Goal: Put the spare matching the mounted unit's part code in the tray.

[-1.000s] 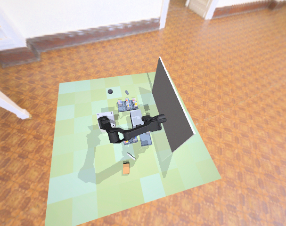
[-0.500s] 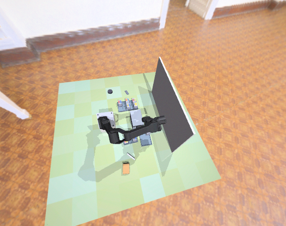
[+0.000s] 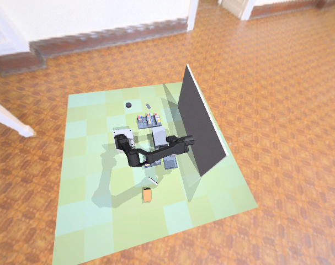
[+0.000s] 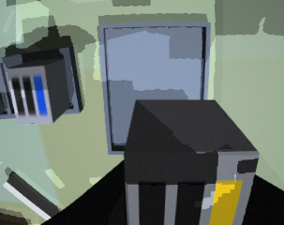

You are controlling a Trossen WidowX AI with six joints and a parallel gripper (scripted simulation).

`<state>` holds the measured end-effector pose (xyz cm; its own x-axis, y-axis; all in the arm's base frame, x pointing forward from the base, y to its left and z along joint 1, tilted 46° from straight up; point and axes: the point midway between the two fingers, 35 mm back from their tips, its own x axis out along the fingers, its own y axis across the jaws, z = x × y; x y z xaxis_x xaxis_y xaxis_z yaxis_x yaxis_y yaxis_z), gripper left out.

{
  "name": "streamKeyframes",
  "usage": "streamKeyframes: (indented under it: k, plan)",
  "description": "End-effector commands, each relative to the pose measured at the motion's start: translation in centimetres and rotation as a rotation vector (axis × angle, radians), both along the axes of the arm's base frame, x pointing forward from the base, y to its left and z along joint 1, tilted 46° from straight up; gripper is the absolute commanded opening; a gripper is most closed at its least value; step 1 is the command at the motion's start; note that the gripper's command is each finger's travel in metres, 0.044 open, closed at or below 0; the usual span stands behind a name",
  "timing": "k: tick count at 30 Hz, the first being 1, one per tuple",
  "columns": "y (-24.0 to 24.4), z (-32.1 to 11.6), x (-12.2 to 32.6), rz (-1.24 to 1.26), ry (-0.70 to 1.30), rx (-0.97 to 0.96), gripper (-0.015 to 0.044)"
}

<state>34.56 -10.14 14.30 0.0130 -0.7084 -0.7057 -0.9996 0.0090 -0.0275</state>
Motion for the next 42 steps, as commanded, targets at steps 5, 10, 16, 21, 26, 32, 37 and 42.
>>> streamKeyframes:
  k: [5, 10, 16, 21, 26, 32, 37, 42]
  plan:
    - [-0.6, -0.7, 0.1, 0.004, 0.004, 0.002, 0.0000]
    - [-0.9, -1.0, 0.2, 0.004, 0.004, 0.002, 0.0000]
    - [-1.4, -1.5, 0.2, 0.004, 0.004, 0.002, 0.0000]
    - [-1.7, -1.8, 0.3, 0.004, 0.003, 0.003, 0.0000]
    - [-2.1, -2.2, 0.3, 0.004, 0.003, 0.003, 0.0000]
    - [-2.5, -2.6, 0.3, 0.004, 0.003, 0.003, 0.0000]
    - [-2.9, -3.0, 0.4, 0.004, 0.003, 0.003, 0.0000]
    - [-3.3, -3.4, 0.4, 0.004, 0.003, 0.002, 0.0000]
